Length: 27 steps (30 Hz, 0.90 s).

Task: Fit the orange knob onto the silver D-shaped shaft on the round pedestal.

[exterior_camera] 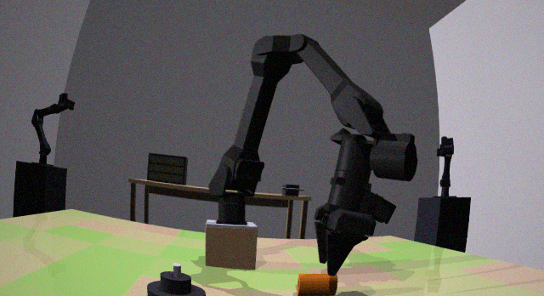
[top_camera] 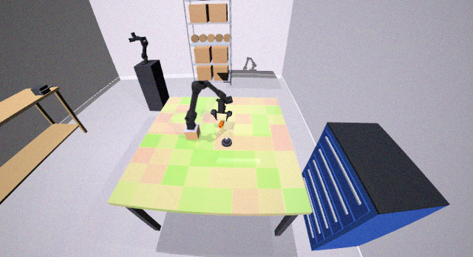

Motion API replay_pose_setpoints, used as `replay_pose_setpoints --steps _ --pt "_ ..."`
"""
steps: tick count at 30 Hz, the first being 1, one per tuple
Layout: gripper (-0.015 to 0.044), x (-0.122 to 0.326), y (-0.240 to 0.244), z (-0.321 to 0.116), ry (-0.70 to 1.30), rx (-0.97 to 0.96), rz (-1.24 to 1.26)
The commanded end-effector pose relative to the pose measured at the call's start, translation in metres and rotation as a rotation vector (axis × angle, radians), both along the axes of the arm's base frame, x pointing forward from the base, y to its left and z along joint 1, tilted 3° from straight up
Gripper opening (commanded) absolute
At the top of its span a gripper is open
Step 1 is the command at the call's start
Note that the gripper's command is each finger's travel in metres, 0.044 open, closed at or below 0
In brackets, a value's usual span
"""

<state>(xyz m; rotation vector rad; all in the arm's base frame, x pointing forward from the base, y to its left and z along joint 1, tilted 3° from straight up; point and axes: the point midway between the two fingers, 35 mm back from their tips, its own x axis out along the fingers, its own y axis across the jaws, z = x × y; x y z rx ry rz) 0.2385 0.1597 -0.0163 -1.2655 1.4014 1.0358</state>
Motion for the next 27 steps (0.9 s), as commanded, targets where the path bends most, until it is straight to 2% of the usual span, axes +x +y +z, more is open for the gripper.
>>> replay_pose_setpoints --steps 1,22,27 --pt "0.0440 -0.001 -0.001 -0.008 0.001 -0.007 -0.003" --pt "0.0440 -0.002 -0.003 -0.040 0.001 -0.008 -0.003" --pt "0.0309 -0.002 -0.003 -0.040 0.001 -0.008 -0.003"
